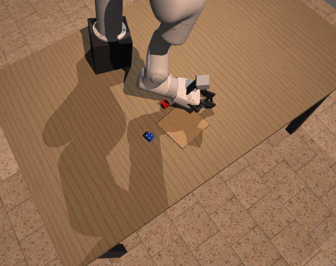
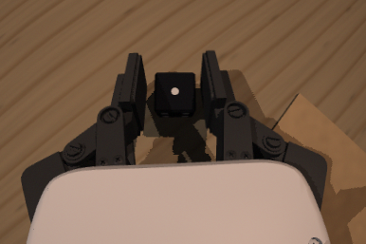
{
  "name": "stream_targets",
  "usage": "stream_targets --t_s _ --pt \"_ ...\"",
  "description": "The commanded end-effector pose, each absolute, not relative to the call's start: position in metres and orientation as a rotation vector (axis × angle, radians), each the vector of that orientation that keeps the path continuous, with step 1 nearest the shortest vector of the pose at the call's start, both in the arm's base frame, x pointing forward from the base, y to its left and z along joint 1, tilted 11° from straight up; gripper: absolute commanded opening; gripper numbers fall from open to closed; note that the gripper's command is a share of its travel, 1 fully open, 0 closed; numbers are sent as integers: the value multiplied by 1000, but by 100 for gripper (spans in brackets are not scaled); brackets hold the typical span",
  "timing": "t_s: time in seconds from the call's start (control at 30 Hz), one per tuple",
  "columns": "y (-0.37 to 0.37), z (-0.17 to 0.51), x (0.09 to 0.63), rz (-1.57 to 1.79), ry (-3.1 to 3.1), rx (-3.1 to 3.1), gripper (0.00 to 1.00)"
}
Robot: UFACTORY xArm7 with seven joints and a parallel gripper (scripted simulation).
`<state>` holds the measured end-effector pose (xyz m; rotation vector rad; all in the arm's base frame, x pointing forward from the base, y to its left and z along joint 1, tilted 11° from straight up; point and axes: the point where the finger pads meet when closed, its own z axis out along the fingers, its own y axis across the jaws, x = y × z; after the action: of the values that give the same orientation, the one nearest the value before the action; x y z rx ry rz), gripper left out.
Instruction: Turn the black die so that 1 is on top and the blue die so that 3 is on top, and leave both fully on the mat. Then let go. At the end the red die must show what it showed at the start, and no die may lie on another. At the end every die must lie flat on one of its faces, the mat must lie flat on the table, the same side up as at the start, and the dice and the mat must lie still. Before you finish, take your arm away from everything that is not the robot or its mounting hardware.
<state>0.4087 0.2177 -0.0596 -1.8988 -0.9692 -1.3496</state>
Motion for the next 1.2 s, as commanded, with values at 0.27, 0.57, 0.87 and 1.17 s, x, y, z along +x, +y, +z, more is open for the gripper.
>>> stream_targets --t_s 0.27,0.57,0.87,1.17 --pt "191 -49 393 -1353 -969 -1899 42" --pt "180 -45 386 -1353 -969 -1899 42" --pt "178 -36 386 -1353 -969 -1899 42" --pt "171 2 384 -1353 -969 -1899 42"
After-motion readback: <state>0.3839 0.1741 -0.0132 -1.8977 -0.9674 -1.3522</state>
